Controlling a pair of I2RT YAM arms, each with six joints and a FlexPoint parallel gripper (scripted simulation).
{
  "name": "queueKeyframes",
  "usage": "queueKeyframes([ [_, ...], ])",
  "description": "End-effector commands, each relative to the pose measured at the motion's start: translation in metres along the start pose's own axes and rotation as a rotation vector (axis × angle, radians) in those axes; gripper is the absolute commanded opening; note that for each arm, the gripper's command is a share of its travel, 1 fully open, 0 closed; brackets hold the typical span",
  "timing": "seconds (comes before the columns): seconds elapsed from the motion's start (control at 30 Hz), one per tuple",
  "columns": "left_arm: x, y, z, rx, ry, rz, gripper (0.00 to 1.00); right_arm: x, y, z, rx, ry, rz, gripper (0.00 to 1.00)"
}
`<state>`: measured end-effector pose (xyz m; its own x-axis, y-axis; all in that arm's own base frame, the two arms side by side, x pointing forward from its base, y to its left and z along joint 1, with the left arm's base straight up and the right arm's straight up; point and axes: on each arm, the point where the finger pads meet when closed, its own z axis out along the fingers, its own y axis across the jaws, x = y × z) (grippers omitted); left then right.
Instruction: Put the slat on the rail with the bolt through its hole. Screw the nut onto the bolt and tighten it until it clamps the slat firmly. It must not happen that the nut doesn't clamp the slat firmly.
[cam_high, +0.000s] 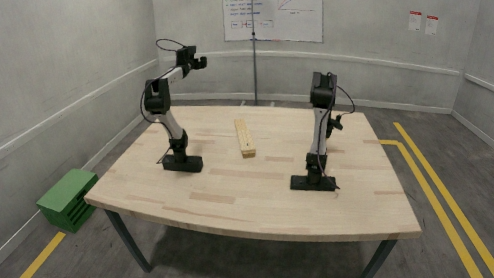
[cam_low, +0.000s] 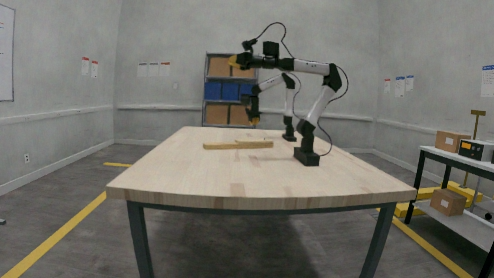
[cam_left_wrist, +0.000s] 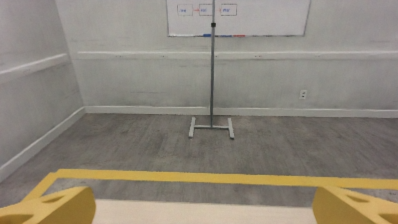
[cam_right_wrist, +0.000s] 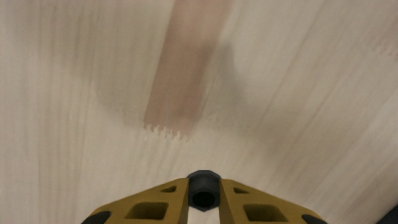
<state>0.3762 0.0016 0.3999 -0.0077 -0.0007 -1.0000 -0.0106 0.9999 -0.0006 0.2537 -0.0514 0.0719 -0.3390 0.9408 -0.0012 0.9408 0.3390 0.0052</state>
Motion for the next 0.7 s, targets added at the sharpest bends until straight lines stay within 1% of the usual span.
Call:
queueKeyframes([
  [0.0, -0.007, -0.002, -0.002, 0.011, -0.020, 0.001, 1.00, 0.006, 0.011, -0.003, 0.010, 0.005, -0.164, 0.14],
  [0.4, -0.007, -0.002, -0.002, 0.011, -0.020, 0.001, 1.00, 0.046, 0.055, -0.009, 0.009, 0.006, -0.726, 0.14],
  [0.47, -0.007, -0.002, -0.002, 0.011, -0.020, 0.001, 1.00, 0.046, 0.055, -0.009, 0.009, 0.006, -0.726, 0.14],
  [0.67, -0.007, -0.002, -0.002, 0.011, -0.020, 0.001, 1.00, 0.070, 0.073, -0.011, 0.008, 0.007, -0.994, 0.14],
])
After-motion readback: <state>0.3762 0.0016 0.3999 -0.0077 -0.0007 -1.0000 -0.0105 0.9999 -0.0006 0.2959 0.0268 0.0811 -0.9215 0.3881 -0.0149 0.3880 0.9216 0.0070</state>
